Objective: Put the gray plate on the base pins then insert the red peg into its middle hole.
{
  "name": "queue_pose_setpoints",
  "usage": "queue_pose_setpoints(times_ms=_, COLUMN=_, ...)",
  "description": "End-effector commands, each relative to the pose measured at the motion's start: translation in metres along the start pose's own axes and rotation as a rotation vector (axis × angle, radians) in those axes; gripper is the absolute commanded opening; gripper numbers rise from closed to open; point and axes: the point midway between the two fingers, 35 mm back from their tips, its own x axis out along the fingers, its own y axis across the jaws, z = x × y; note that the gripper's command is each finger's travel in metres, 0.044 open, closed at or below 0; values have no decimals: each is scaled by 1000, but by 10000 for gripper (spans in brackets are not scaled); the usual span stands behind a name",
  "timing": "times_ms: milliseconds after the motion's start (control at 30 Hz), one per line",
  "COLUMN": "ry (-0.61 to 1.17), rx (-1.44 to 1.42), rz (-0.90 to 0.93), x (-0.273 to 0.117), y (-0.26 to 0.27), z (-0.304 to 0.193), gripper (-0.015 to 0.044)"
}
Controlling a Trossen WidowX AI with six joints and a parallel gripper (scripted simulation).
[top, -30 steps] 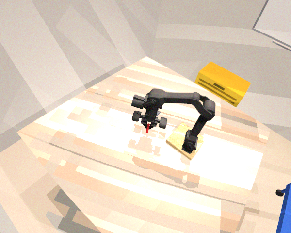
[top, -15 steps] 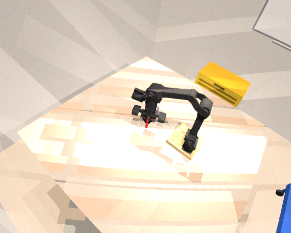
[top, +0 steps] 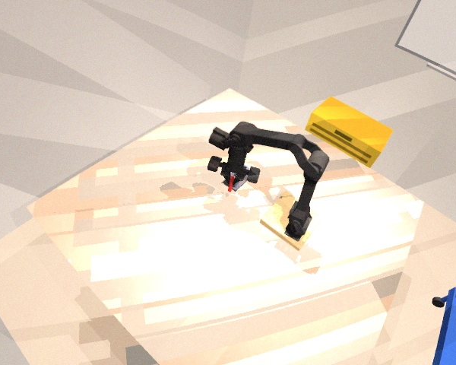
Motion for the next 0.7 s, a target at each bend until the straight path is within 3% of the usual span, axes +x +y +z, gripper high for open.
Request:
queue_pose_setpoints(times_ms=0, ry=-5, rx=-8, rz=4, x=-2, y=2, z=12, gripper=0)
queue_pose_setpoints(times_ms=667, ry=-10, rx=-19, rz=13, x=-2, y=1, z=69, gripper=0)
